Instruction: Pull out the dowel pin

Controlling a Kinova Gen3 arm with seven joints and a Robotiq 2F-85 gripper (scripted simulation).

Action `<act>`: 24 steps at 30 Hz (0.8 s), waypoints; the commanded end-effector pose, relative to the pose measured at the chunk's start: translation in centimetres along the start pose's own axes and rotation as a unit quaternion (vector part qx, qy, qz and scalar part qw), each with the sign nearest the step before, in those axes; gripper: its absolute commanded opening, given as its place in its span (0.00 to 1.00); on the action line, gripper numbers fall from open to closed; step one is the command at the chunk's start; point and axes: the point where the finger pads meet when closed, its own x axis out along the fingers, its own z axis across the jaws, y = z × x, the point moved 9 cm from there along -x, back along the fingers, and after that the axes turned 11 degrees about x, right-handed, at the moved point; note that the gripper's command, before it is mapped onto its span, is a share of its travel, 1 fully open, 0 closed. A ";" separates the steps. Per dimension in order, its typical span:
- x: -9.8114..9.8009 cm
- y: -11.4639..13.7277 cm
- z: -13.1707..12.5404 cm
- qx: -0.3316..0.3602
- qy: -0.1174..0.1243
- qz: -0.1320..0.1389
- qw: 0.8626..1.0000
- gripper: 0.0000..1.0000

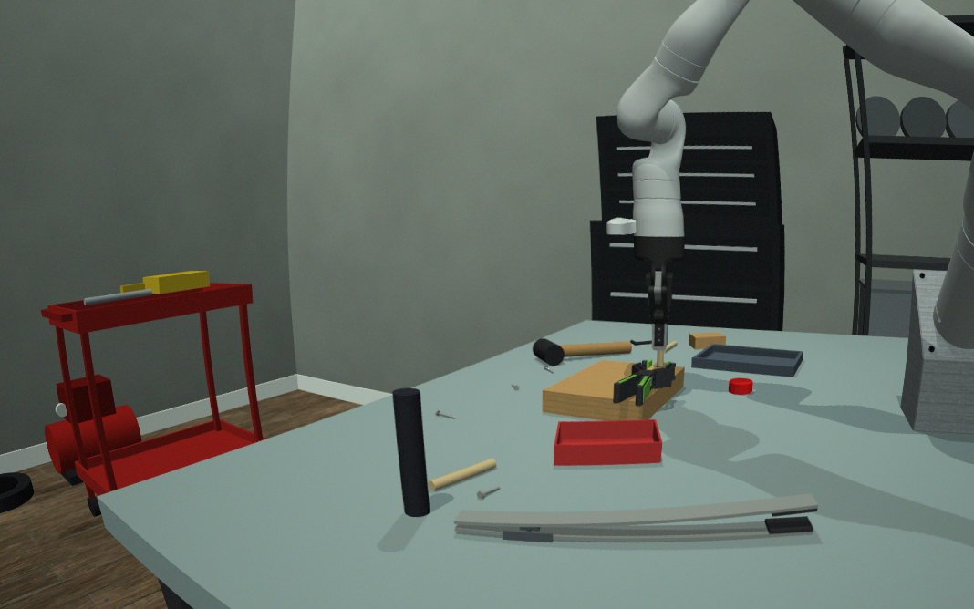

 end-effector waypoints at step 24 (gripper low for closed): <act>-0.2 0.3 0.0 0.014 -0.002 0.004 1.000 0.10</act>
